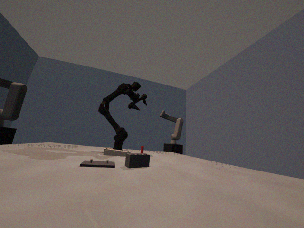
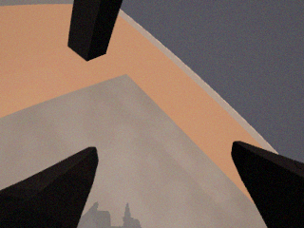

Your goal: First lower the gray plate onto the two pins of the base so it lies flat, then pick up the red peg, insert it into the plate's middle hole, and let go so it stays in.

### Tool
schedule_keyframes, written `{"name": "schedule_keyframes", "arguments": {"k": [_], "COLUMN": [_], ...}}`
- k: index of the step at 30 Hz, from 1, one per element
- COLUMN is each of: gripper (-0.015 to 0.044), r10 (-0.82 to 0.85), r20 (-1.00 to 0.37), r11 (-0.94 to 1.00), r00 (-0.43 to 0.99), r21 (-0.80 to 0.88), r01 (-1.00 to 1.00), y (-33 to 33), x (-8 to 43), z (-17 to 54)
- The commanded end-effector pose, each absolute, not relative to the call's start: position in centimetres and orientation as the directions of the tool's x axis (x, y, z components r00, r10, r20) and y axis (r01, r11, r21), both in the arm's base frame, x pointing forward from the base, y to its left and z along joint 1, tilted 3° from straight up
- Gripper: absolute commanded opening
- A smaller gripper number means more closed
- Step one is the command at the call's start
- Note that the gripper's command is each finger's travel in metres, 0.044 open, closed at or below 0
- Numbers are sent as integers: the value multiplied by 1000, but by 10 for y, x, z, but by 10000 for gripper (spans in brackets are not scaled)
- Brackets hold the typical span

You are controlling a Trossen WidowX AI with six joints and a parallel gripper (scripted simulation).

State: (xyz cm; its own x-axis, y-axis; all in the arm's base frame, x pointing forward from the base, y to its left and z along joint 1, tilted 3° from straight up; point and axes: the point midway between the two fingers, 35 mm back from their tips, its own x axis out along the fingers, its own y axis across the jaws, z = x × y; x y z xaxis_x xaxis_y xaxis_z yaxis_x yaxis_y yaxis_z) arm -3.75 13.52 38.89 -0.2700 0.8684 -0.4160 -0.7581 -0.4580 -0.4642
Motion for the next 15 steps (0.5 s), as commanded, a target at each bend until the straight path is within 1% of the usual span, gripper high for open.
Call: {"name": "schedule_keyframes", "arguments": {"k": [1, 2, 3, 4, 6, 8, 10, 15], "gripper": [426, 440, 440, 440, 440, 440, 440, 440], "r10": [868, 868, 868, 866, 852, 826, 795, 717], "r20": [-416, -420, -433, -455, -508, -562, -607, -690], "r11": [-458, -451, -430, -387, -251, -80, 85, 404], "r00": [-270, -263, -242, -209, -129, -54, 4, 97], "r21": [-464, -451, -411, -344, -180, -21, 105, 299], "r01": [-758, -770, -804, -855, -951, -997, -991, -864], "y": [135, 137, 142, 149, 165, 177, 184, 188], "x": [-37, -35, -29, -17, 13, 44, 72, 125], "z": [389, 389, 387, 385, 379, 370, 362, 343]}}
